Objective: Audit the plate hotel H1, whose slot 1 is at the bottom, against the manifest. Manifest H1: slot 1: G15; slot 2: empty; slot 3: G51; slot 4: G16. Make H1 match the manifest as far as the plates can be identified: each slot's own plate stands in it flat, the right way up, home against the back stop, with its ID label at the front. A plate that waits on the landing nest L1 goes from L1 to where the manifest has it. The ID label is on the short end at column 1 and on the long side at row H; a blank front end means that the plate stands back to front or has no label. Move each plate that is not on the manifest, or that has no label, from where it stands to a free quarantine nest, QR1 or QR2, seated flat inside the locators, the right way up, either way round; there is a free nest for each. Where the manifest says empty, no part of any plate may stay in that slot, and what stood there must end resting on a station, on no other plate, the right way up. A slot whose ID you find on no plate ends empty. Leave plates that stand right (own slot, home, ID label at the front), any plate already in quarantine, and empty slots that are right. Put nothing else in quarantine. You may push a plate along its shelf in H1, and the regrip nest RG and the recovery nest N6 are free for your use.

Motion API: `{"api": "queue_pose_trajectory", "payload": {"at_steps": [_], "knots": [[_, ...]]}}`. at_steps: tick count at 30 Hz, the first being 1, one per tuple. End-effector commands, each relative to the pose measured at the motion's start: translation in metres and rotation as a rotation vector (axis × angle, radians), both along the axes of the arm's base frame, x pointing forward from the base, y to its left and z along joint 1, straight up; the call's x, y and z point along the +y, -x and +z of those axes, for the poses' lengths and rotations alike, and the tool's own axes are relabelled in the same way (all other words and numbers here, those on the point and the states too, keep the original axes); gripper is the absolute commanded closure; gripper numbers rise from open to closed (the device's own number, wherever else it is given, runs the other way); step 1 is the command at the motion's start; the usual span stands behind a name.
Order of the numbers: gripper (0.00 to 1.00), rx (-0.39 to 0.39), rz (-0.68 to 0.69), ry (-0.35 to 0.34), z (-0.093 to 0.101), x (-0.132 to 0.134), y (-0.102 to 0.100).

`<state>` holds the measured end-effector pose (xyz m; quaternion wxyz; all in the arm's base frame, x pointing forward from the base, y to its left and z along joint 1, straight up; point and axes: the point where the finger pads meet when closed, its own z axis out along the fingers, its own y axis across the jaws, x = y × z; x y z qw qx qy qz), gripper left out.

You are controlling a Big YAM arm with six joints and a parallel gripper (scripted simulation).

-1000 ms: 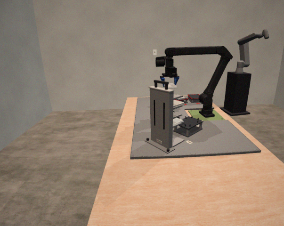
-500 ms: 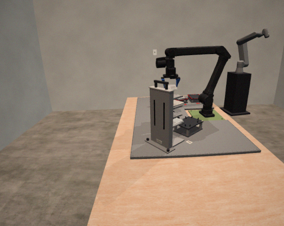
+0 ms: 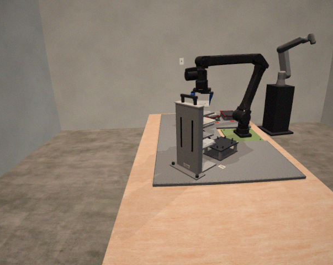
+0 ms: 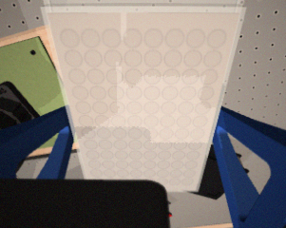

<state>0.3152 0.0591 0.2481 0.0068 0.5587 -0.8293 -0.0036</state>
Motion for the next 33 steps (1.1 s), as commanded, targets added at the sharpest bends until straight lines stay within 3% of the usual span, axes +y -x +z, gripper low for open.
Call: {"api": "queue_pose_trajectory", "payload": {"at_steps": [1, 12, 29, 33], "knots": [[0.14, -0.088, -0.109, -0.026, 0.032, 0.018, -0.02], [0.14, -0.09, -0.128, -0.034, 0.033, 0.049, -0.018], [0.14, -0.082, -0.378, -0.053, 0.035, 0.1, -0.003], [0.14, -0.072, -0.381, -0.048, 0.03, 0.114, -0.002]]}}
